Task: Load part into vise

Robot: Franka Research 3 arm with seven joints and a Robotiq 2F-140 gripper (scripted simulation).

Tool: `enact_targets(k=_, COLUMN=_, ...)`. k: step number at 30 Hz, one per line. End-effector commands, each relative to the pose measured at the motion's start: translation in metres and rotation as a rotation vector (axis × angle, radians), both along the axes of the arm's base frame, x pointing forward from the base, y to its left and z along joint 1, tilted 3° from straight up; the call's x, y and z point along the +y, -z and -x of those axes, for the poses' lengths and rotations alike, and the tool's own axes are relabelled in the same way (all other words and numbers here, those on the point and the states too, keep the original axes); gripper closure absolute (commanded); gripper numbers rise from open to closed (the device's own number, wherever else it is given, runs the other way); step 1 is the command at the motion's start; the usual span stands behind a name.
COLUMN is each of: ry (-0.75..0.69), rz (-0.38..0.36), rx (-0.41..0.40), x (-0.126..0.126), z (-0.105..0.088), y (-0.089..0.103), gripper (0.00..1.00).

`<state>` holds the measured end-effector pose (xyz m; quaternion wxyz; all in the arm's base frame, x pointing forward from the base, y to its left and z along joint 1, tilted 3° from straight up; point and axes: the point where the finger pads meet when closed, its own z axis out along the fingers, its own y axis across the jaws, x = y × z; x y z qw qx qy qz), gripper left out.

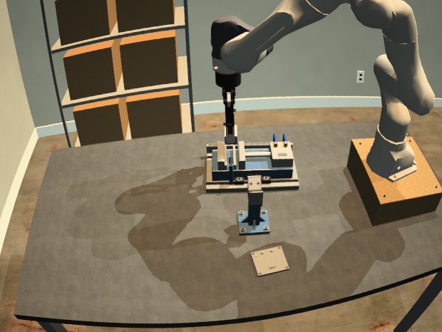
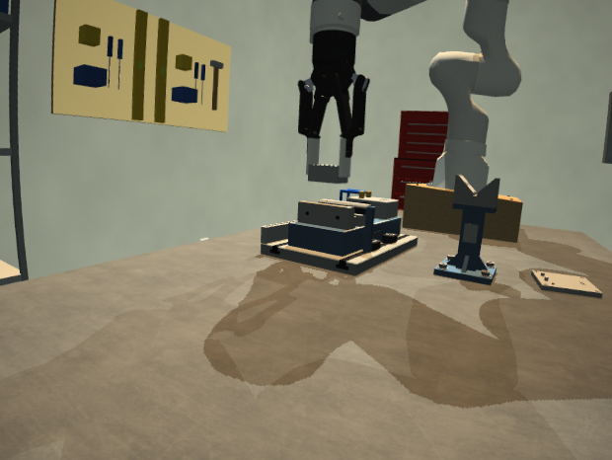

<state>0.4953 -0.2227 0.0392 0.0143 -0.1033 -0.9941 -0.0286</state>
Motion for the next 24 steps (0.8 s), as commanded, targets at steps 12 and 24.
enact_targets(k=12, ry=-0.011, rz=0.001, rx=-0.009, x=-0.0009, z=-0.0020, y=0.0046, gripper=1.00)
enact_targets(k=24, ry=-0.011, rz=0.001, rx=-0.009, x=-0.0009, z=-0.0020, y=0.0048, gripper=1.00)
